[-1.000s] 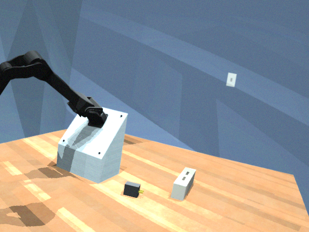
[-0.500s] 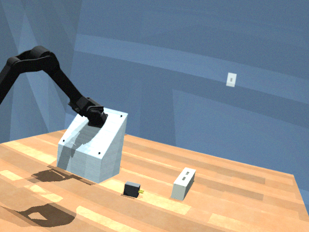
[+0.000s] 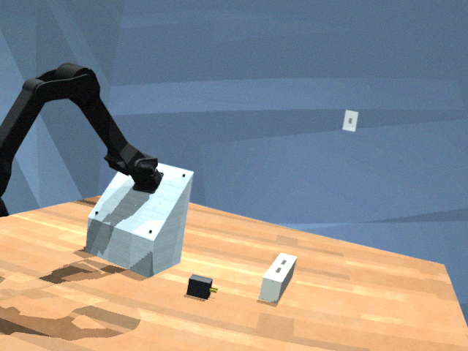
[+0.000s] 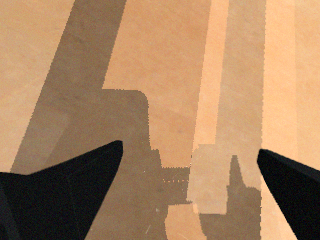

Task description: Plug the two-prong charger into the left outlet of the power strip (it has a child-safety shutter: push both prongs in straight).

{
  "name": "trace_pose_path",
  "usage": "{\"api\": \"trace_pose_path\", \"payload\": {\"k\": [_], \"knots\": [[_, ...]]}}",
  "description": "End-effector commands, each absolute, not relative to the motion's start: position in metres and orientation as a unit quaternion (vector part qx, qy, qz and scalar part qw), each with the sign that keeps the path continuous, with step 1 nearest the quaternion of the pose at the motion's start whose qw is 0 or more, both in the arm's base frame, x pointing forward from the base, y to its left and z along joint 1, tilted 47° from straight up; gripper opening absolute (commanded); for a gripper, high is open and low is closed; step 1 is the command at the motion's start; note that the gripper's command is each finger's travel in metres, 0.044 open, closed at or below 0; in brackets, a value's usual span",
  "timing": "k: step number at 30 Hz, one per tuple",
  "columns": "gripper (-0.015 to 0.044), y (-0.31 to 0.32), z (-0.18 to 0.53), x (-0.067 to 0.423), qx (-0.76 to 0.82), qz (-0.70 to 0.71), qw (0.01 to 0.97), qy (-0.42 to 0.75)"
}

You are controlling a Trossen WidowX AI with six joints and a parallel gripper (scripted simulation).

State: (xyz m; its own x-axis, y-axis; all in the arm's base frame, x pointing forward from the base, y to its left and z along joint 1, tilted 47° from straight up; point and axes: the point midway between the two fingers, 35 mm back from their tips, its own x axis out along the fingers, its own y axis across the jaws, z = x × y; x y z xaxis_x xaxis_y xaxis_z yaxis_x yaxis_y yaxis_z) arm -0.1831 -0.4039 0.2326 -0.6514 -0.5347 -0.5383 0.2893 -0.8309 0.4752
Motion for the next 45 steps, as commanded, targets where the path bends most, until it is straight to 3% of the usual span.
{"api": "trace_pose_path", "payload": {"k": [1, 31, 45], "knots": [[0.0440, -0.407, 0.234, -0.167, 0.348, -0.887, 0.258, -0.159], [0.0440, -0.417, 0.240, -0.024, 0.308, -0.832, 0.462, -0.004], [0.0440, -0.409, 0.212, 0.040, 0.301, -0.801, 0.513, 0.069]]}}
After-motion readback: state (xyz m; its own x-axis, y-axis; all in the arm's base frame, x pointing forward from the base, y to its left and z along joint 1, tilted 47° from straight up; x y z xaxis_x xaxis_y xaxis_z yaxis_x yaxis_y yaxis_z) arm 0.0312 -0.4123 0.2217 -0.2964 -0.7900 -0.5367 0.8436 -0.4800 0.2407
